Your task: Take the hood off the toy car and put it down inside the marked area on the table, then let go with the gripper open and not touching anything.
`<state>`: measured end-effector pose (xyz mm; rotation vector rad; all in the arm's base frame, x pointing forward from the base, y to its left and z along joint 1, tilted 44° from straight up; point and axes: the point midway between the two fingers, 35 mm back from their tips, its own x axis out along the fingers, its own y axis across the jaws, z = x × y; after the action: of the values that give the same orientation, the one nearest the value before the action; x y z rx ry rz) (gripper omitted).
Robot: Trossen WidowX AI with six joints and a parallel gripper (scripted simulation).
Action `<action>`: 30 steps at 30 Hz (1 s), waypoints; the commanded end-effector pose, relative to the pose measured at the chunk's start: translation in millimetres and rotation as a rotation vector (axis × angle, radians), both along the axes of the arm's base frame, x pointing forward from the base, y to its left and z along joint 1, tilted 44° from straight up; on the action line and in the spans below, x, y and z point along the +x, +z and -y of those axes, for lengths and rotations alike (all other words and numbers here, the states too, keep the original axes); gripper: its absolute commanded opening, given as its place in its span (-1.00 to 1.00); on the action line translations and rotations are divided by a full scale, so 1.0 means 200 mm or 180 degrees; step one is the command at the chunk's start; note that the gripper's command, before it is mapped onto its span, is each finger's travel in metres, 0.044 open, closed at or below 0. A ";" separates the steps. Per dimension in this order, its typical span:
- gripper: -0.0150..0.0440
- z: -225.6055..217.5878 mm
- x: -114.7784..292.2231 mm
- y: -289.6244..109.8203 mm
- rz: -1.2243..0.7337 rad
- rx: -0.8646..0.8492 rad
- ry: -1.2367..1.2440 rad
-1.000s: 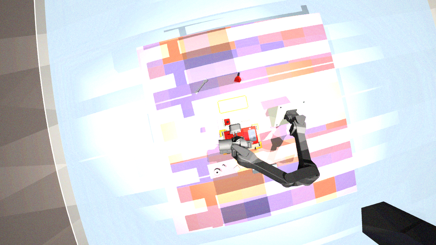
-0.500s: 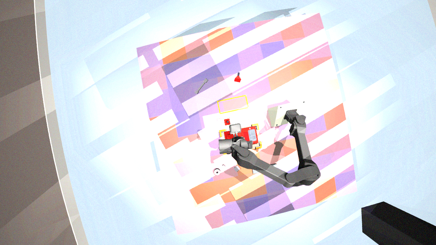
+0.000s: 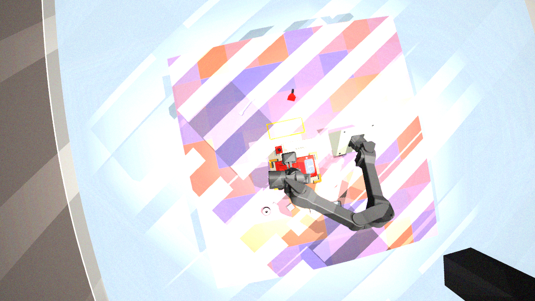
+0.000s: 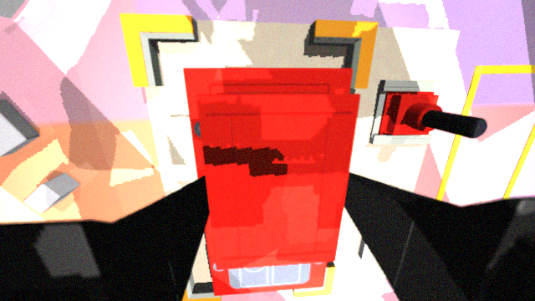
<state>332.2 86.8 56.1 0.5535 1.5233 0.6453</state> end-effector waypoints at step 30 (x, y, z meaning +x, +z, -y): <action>-0.49 0.42 0.06 -0.06 0.0022 -0.0078 -0.0032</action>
<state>340.8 25.6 60.4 0.5442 1.5250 0.6319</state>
